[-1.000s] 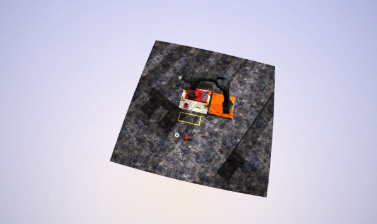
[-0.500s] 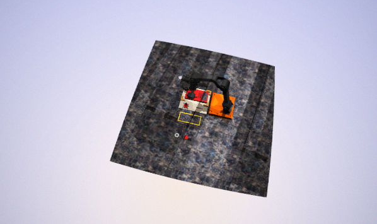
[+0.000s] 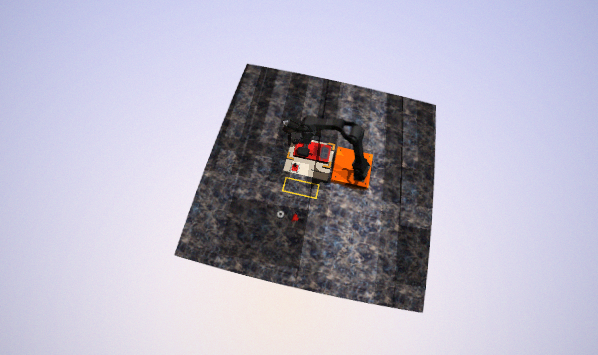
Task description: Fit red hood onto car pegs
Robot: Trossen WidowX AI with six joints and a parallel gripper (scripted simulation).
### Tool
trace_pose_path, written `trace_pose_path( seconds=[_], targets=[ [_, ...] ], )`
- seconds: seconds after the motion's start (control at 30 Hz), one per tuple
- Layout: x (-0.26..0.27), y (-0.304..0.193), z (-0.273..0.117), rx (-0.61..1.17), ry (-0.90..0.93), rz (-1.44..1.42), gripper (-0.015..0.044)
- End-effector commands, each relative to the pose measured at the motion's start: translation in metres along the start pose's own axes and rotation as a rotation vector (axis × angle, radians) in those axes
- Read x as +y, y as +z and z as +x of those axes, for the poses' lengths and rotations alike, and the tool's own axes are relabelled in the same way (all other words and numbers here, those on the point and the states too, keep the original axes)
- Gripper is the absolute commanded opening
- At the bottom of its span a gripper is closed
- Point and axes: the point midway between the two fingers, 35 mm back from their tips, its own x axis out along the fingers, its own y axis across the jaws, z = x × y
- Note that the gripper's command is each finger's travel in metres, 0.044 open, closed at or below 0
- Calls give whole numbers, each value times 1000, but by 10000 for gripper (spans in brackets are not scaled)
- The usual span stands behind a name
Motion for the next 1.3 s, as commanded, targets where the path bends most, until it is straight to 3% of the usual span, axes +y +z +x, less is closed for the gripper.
trace_pose_path(
  seconds=[0.0,0.13,0.7,0.87,1.07,1.27],
  targets=[
    [0,-1,2,3,-2,1,0],
    [0,0,0,1,0,0,0],
    [0,0,1,0,0,0,440],
    [0,1,-12,2,0,0,440],
    [0,2,-68,11,2,0,440],
    [0,1,-70,11,2,0,440]
  ],
)
